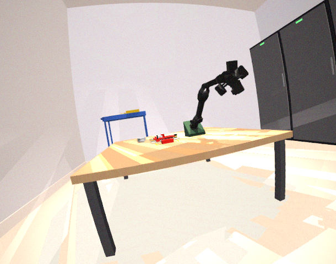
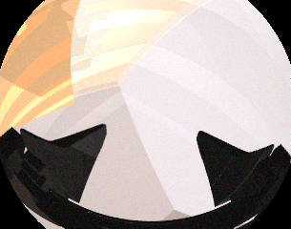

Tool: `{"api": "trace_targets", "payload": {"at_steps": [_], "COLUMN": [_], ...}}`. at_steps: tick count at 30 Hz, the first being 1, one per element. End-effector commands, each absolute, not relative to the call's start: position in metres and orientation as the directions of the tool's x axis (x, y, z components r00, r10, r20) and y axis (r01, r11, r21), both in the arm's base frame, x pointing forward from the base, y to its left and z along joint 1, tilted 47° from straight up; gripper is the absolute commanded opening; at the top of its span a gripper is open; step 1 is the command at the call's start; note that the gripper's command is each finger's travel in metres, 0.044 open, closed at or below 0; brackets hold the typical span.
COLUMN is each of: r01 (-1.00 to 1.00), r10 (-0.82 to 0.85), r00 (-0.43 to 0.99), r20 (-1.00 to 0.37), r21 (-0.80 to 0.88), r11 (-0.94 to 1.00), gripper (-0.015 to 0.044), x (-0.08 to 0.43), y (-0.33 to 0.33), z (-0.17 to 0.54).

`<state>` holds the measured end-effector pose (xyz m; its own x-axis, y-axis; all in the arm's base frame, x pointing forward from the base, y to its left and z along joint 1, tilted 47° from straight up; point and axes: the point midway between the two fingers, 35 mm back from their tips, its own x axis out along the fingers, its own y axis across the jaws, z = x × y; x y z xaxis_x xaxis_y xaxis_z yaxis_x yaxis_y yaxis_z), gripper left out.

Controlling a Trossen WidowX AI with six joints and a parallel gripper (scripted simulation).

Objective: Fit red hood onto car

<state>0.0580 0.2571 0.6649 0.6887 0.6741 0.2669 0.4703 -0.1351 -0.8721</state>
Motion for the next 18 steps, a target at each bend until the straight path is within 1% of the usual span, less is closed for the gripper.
{"api": "trace_targets", "payload": {"at_steps": [1, 14, 18], "r01": [0.469, 0.371, 0.310], "r10": [0.674, 0.668, 0.685], "r00": [0.689, 0.714, 0.716], "r20": [0.266, 0.207, 0.134], "r21": [-0.873, -0.922, -0.941], "r11": [-0.135, -0.110, -0.139], "gripper": [0.0440, 0.0440, 0.0440], "x": [0.058, 0.097, 0.123], "y": [0.258, 0.302, 0.328], "z": [0.664, 0.623, 0.591]}}
